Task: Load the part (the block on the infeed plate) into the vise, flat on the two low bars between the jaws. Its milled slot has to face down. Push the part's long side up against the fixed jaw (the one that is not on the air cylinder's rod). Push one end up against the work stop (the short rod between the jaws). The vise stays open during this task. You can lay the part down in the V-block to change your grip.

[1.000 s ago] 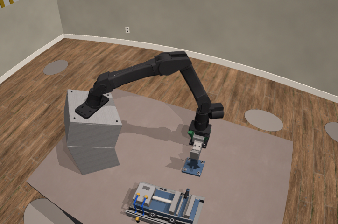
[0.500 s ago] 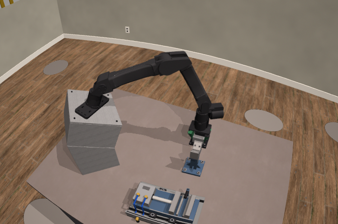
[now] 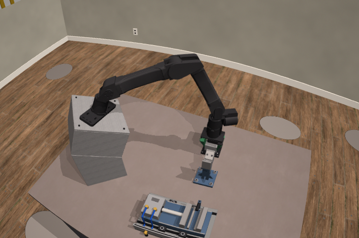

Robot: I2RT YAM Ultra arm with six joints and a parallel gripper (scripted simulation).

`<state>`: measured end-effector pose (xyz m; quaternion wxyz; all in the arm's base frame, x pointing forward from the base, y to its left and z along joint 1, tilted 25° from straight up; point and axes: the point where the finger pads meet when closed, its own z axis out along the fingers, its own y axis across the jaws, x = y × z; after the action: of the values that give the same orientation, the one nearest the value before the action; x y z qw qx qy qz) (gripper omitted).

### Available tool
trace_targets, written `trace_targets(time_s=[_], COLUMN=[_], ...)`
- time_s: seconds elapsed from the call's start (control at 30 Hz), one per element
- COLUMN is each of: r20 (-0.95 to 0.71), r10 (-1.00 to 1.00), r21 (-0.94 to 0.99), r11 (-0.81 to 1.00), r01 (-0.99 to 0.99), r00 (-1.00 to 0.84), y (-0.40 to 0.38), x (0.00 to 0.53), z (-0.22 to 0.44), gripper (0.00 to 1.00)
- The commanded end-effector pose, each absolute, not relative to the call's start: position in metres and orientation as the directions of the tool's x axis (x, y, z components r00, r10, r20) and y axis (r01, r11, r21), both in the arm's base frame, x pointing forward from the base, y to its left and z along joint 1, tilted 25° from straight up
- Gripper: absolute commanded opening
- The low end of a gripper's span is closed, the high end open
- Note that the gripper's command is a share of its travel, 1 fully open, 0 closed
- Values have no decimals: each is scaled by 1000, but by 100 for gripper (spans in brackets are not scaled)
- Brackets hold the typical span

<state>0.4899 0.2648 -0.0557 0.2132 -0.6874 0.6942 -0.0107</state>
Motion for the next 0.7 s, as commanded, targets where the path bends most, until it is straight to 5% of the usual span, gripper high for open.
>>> trace_targets(time_s=[0.0,0.67], r20=[-290,-289], r10=[-956,-957], r21=[-310,-311], r11=[57,59], r01=[-949,-948], r00=[37,35], y=[260,243], x=[486,470], z=[-38,7], gripper=[0,0])
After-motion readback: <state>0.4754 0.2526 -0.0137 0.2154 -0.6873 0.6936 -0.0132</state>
